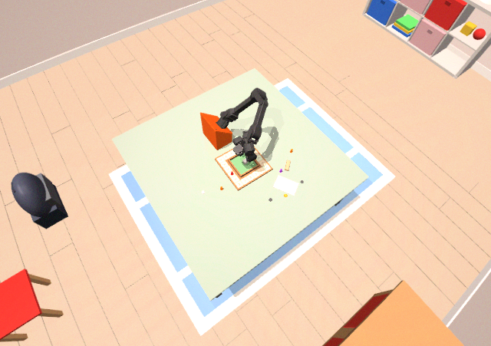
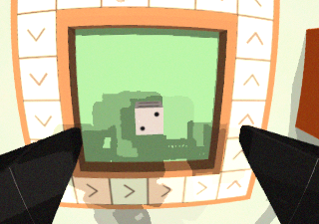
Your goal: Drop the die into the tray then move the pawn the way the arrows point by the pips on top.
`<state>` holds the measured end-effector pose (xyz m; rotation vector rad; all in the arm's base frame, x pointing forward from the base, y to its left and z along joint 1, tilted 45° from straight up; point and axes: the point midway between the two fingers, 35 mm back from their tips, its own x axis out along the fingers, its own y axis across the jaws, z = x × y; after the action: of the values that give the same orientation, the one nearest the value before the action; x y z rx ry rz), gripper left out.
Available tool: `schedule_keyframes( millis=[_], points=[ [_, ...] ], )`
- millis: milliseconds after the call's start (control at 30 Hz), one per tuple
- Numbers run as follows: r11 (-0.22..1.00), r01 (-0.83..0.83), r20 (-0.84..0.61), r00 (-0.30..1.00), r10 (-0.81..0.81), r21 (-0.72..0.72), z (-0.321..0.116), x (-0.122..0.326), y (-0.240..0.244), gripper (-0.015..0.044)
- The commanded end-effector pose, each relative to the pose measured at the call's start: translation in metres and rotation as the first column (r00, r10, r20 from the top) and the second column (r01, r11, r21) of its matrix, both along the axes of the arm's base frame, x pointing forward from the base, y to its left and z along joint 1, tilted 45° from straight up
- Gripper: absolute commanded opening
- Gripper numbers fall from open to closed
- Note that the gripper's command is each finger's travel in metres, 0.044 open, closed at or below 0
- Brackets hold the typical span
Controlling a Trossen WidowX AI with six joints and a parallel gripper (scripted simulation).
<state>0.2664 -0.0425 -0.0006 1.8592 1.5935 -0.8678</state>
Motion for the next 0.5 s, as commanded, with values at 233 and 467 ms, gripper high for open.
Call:
schedule_keyframes(
  millis=[233,467],
  points=[
    [0.907,-0.403,0.348,0.838,0.420,-0.125,-0.022,0.008,-0.017,0.0230],
    [0.639,-0.659,0.579,0.361,0.731,-0.396,-0.049,0.013,-0.036,0.0200]
  ],
)
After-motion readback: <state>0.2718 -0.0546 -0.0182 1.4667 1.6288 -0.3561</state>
